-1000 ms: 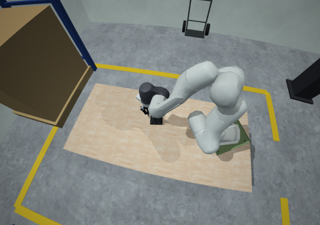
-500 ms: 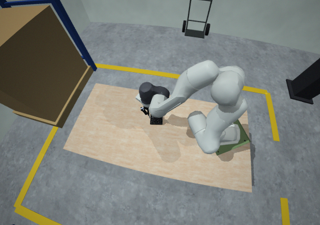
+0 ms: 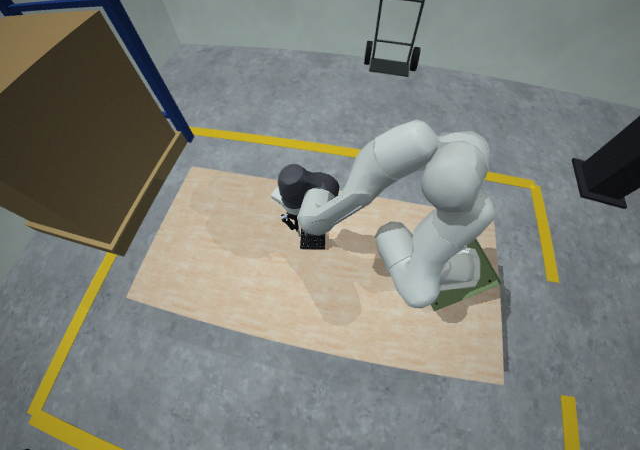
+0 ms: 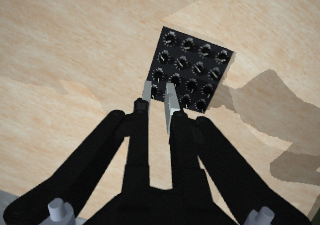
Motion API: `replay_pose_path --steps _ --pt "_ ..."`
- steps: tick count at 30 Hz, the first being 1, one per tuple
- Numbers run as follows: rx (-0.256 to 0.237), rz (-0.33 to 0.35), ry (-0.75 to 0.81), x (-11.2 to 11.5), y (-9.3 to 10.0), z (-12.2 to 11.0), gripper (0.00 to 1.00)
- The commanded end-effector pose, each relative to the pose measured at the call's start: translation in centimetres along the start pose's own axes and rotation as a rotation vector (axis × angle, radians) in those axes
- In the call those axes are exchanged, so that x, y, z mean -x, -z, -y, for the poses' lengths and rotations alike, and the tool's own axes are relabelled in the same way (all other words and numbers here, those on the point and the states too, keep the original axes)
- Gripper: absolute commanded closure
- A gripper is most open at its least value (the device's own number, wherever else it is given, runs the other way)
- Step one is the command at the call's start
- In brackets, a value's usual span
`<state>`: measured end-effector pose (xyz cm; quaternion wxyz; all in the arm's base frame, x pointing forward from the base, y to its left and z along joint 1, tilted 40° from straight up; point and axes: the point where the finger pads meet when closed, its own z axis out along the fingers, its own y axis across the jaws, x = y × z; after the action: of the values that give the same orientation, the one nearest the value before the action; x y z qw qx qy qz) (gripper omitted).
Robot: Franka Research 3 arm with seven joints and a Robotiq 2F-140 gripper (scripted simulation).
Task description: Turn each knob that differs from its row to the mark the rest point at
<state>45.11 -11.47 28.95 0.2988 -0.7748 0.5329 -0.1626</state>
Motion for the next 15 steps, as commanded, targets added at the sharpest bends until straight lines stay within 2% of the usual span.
replay_pose_path --steps 1,15 --pt "0.001 0.0 0.009 -0.04 0.04 -0.01 0.88" --pt "0.001 0.0 0.009 -0.05 -0.13 -0.01 0.88"
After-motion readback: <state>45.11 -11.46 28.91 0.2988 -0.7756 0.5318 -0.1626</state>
